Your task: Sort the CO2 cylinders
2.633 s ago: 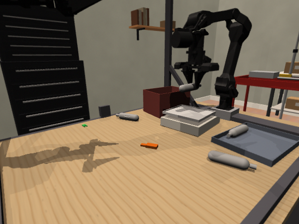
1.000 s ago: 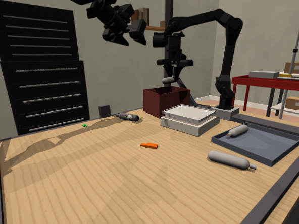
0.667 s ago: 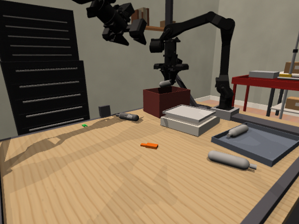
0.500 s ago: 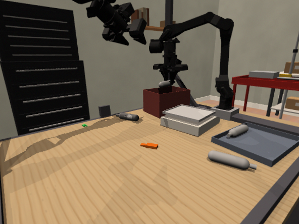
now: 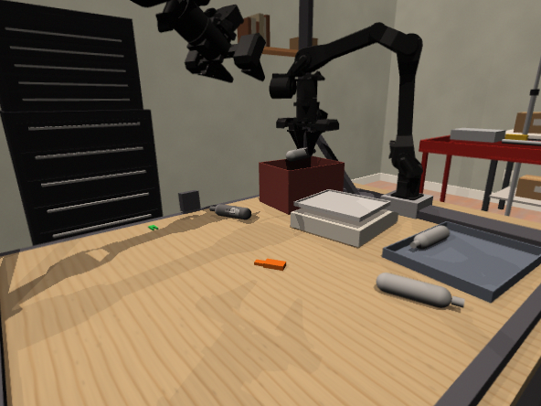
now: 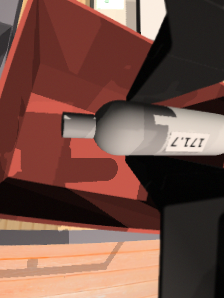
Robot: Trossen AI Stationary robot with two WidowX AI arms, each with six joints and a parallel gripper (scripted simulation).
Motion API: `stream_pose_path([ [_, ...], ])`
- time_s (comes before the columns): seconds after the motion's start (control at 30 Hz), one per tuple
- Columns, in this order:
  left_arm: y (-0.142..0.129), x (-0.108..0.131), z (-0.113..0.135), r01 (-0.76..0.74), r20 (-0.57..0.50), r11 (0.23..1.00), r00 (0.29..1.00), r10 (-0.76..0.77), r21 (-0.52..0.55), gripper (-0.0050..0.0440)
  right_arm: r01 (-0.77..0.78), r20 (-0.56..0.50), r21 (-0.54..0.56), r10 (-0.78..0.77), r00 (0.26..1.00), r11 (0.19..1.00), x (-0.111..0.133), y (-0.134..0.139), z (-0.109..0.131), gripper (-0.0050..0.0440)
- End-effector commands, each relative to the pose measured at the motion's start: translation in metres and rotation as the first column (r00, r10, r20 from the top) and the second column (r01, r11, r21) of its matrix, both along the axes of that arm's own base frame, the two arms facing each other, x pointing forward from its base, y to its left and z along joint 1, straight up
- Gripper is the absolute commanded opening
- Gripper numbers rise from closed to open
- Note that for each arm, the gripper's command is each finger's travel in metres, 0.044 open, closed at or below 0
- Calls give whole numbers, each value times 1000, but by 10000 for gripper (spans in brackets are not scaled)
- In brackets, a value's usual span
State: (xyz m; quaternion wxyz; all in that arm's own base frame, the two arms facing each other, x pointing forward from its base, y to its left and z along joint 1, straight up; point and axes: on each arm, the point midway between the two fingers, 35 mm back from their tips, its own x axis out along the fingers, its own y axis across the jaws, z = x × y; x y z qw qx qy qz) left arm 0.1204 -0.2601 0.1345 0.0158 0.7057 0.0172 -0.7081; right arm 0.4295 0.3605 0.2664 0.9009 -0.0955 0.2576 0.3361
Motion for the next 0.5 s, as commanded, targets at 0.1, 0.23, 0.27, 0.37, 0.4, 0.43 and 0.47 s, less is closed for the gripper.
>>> stream_pose_path([
  [0.1, -1, 1, 5, -1, 11, 1000, 1000, 1, -17, 192, 0, 24, 18, 0, 1000, 1000, -2, -2, 15, 440],
  [0.23, -1, 1, 5, -1, 11, 1000, 1000, 1, -17, 195, 0, 24, 18, 0, 1000, 1000, -2, -2, 15, 440],
  [0.27, -1, 1, 5, -1, 11, 1000, 1000, 1, -17, 195, 0, 24, 18, 0, 1000, 1000, -2, -2, 15, 440],
  [0.37, -3, 2, 8, -2, 18, 1000, 1000, 2, -21, 243, 0, 24, 18, 0, 1000, 1000, -2, -2, 15, 440],
  [0.4, -3, 2, 12, -2, 19, 1000, 1000, 2, -24, 267, 0, 24, 18, 0, 1000, 1000, -2, -2, 15, 440],
  [0.43, -3, 2, 15, -2, 19, 1000, 1000, 2, -24, 291, 0, 24, 18, 0, 1000, 1000, -2, -2, 15, 440],
  [0.47, -3, 2, 20, -2, 19, 1000, 1000, 2, -24, 315, 0, 24, 18, 0, 1000, 1000, -2, -2, 15, 440],
])
